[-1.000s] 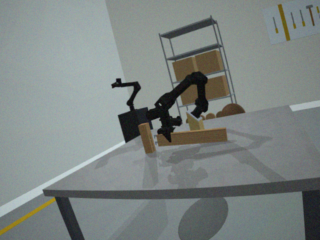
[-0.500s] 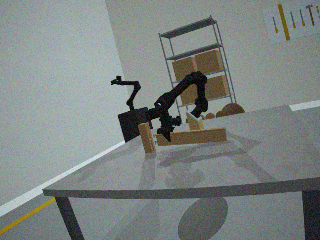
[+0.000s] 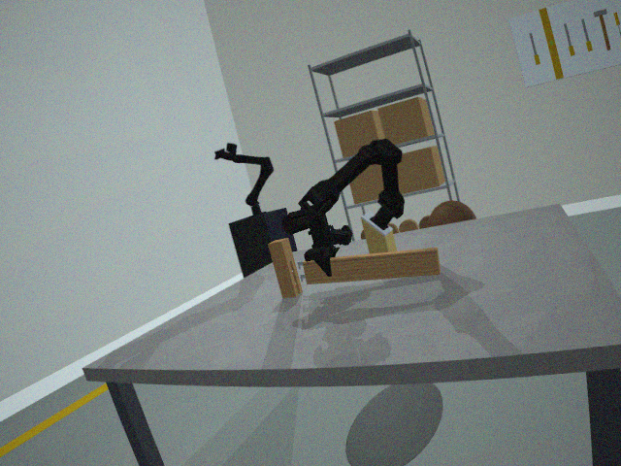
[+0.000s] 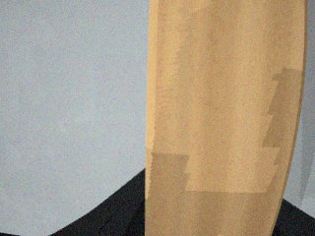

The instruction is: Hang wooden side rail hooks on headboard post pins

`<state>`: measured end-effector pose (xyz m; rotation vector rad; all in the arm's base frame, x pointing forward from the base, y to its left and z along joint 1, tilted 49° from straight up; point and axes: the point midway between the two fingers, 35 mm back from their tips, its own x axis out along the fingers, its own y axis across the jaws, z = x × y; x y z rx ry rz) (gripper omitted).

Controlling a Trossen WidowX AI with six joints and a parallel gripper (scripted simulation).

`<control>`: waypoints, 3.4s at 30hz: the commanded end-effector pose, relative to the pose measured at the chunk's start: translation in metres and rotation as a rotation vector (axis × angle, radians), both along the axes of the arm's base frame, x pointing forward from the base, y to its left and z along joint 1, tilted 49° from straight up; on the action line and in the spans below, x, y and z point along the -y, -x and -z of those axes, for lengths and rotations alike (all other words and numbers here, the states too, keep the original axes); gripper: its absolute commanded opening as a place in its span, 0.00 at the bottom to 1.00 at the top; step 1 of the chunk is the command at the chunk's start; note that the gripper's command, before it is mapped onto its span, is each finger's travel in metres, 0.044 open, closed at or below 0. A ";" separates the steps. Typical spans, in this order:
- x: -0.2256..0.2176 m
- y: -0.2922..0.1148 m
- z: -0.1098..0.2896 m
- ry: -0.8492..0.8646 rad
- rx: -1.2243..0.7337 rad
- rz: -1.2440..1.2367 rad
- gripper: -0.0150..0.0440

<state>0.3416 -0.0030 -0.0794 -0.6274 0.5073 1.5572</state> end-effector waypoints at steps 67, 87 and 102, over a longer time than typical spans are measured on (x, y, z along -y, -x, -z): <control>0.009 -0.002 0.004 0.005 0.013 0.005 0.25; 0.011 -0.004 0.004 0.005 0.013 0.005 0.25; 0.011 -0.003 0.006 0.006 0.013 0.005 0.25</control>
